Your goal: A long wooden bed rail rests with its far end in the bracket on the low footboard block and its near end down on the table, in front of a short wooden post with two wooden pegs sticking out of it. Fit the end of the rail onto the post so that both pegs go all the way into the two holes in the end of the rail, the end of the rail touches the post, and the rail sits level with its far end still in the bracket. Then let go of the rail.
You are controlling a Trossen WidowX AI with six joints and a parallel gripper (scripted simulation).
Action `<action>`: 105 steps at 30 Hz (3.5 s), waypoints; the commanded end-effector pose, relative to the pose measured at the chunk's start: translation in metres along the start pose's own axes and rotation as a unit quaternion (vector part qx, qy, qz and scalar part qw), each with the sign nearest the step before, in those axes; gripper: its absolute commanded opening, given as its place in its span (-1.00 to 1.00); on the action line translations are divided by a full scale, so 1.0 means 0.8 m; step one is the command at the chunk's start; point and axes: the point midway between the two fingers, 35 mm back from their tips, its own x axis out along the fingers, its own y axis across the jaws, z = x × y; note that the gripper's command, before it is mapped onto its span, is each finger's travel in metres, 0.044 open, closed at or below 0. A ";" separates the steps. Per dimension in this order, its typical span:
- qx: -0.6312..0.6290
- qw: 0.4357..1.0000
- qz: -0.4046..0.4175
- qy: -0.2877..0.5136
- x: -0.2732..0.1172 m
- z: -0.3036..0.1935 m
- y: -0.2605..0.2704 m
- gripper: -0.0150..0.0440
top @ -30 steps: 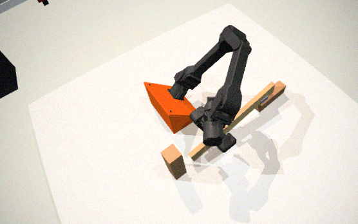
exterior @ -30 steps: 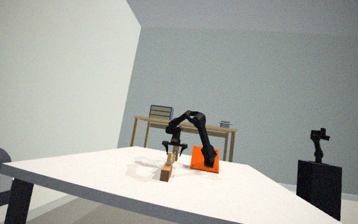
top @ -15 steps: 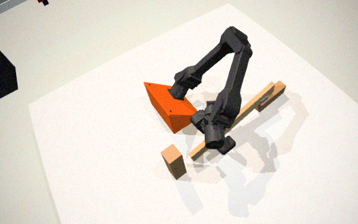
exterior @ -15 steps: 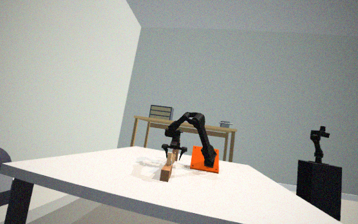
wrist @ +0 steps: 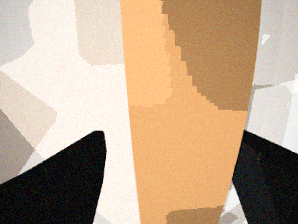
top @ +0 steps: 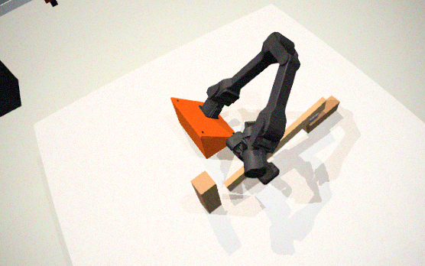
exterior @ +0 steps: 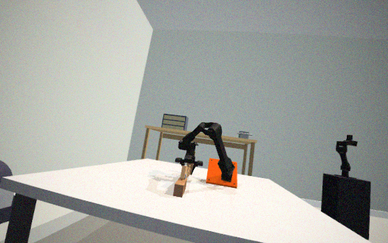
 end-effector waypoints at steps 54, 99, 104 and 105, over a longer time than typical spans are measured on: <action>0.001 1.000 -0.002 -0.001 -0.019 0.000 -0.003 -0.49; 0.001 1.000 -0.002 -0.001 -0.047 -0.001 -0.003 -0.49; 0.001 1.000 -0.002 -0.001 -0.050 -0.001 -0.003 -0.49; 0.001 1.000 -0.002 -0.001 -0.051 -0.001 -0.003 -0.49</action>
